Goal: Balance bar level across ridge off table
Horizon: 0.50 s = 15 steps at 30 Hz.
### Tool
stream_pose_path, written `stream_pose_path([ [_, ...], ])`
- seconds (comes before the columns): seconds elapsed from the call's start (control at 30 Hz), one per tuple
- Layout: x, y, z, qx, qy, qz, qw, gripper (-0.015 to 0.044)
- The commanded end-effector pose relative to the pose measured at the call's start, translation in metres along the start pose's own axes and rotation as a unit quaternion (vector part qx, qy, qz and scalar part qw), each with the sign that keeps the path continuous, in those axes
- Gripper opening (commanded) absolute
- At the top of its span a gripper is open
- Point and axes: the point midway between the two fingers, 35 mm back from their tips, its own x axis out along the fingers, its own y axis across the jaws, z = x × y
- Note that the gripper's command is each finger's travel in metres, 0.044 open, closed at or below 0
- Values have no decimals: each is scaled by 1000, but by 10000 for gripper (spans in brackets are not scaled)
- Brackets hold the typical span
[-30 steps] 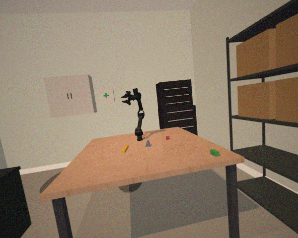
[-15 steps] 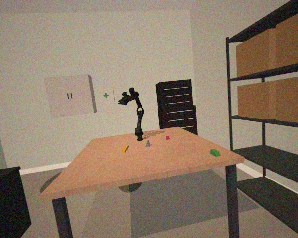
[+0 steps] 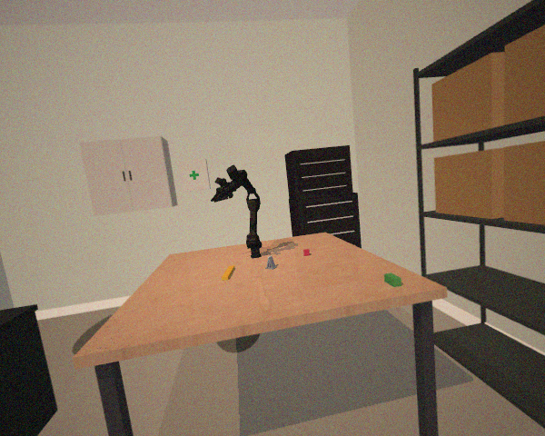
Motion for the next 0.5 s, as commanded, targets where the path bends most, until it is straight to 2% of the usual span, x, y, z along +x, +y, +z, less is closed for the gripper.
stream_pose_path([
  [0.0,24,23,-16,-61,45,12,997,315],
  [0.47,89,85,-73,-227,175,74,955,315],
])
